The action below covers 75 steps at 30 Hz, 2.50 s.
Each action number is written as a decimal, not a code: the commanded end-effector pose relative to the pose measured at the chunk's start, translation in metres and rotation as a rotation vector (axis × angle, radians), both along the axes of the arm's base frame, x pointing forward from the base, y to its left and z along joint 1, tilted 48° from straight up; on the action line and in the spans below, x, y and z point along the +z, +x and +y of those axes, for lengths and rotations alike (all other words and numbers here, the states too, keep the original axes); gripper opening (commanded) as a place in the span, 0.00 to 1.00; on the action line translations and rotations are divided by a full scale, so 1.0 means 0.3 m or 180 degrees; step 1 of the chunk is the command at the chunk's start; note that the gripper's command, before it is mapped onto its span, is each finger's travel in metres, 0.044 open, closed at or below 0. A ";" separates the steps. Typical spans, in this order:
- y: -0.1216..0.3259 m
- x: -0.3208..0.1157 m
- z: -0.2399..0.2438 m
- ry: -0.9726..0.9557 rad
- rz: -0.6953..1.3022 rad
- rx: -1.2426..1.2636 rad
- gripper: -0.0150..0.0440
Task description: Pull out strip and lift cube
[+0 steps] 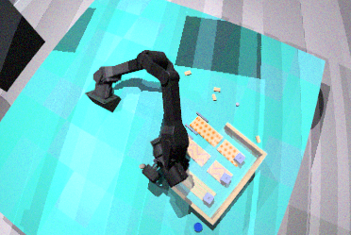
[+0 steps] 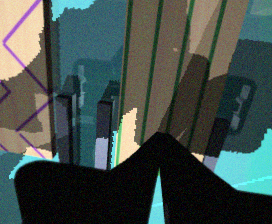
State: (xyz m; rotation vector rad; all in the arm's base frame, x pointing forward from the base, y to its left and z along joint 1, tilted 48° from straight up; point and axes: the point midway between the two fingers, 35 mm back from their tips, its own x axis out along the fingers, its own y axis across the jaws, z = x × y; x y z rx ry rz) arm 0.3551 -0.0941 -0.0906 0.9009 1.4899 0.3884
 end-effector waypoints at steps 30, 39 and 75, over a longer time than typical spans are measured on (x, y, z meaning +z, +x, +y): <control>0.001 -0.009 0.010 0.0015 0.0013 -0.0012 0.25; 0.003 -0.012 0.012 0.0015 0.0013 -0.0012 0.25; -0.086 -0.004 0.042 0.0017 0.0017 -0.0012 0.25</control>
